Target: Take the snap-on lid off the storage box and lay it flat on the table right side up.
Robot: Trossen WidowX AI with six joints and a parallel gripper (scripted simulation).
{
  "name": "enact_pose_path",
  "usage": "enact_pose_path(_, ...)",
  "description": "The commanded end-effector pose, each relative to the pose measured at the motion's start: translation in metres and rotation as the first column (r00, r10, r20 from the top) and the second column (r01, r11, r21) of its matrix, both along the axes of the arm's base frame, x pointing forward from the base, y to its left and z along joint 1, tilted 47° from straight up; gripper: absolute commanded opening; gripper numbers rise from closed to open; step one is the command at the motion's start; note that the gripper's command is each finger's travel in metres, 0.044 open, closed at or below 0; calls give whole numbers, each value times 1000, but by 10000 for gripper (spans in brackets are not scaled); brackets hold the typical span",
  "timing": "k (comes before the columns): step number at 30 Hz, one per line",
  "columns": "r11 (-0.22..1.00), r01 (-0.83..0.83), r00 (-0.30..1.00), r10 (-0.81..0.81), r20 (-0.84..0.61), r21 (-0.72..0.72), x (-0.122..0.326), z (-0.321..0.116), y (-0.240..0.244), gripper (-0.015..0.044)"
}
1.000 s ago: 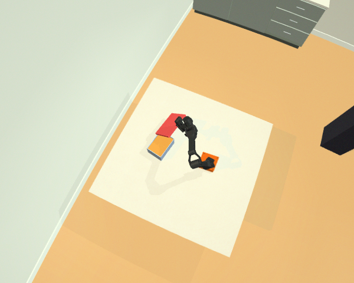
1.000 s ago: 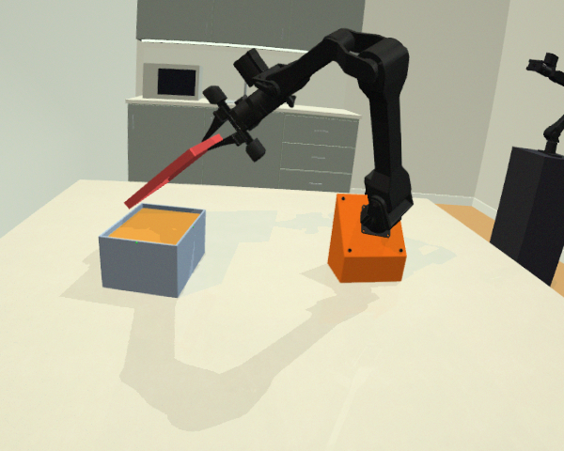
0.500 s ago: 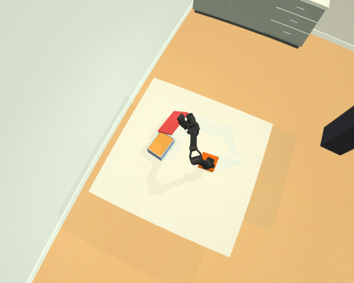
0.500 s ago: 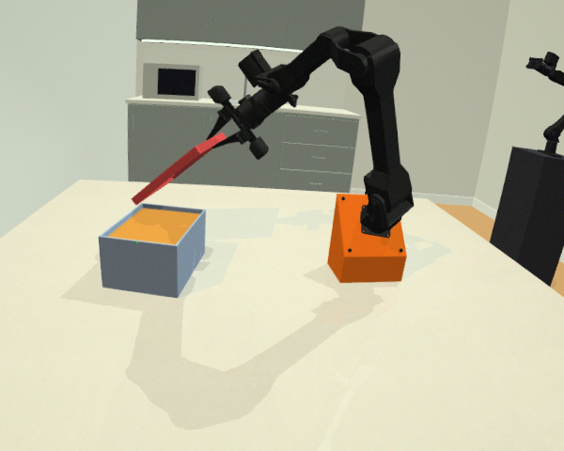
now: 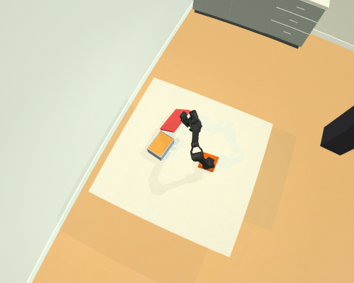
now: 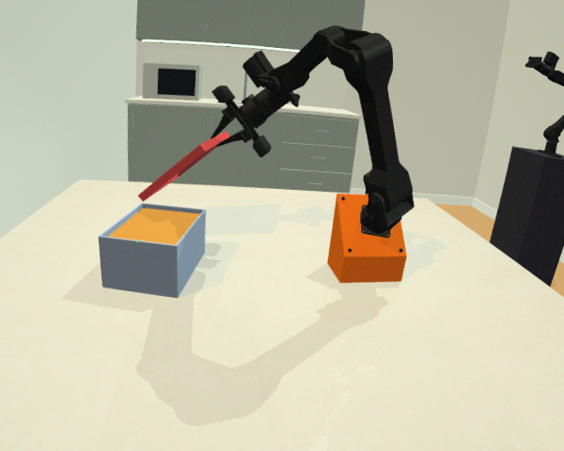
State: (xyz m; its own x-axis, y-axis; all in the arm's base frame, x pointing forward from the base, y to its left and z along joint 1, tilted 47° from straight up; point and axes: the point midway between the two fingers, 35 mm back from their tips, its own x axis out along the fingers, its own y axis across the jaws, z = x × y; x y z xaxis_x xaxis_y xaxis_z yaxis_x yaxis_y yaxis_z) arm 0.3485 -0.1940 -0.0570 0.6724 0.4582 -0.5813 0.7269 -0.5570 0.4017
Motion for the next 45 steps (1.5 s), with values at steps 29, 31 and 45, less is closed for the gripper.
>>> enact_pose_path(29,1000,4,1000,-4,21,-18,-14,-39,-53,0)
enact_pose_path(31,1000,4,1000,-4,21,-18,-15,-42,-56,0)
enact_pose_path(45,1000,4,1000,-4,21,-21,-22,-60,-76,0)
